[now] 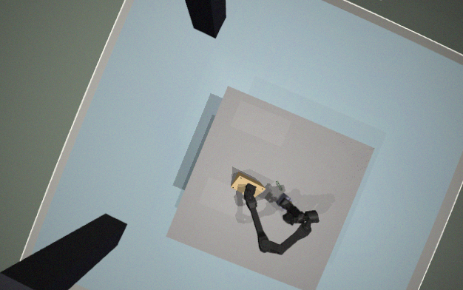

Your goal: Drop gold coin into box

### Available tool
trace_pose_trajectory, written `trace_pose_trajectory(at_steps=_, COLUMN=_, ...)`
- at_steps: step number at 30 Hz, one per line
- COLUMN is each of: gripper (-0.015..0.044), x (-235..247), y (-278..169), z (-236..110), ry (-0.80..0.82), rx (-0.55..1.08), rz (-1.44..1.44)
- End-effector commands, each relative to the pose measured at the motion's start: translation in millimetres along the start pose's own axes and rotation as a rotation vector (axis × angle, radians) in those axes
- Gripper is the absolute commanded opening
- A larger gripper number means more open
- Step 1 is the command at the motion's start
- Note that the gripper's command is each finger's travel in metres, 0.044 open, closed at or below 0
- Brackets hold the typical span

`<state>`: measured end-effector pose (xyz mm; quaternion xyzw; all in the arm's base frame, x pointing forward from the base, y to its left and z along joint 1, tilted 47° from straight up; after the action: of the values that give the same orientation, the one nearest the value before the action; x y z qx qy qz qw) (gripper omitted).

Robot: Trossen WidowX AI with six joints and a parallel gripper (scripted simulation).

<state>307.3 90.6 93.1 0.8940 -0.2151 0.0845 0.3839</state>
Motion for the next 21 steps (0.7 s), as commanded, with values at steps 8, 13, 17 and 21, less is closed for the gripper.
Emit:
trace_pose_trajectory(at_steps=8, gripper=0.0, x=3.2, y=1.6, z=-0.4, ry=-0.001, rx=-0.001, rz=-0.002)
trace_pose_trajectory(at_steps=13, gripper=0.0, x=6.0, y=3.3, z=-2.3, ry=-0.001, rx=-0.001, rz=-0.008)
trace_pose_trajectory(at_steps=17, gripper=0.0, x=6.8, y=3.1, z=-2.5, ry=-0.001, rx=-0.001, rz=-0.007)
trace_pose_trajectory(at_steps=21, gripper=0.0, x=6.1, y=2.6, z=-1.7, ry=-0.003, rx=-0.001, rz=-0.005)
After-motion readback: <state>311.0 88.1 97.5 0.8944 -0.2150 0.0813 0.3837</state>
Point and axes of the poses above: the point midway between the two fingers, 35 mm back from their tips, its own z axis out along the fingers, its own x axis across the jaws, y = z × x, the point moved 10 cm from there along -z, back along the fingers, and after that the axes turned 13 degrees about z, right-handed, at the moved point
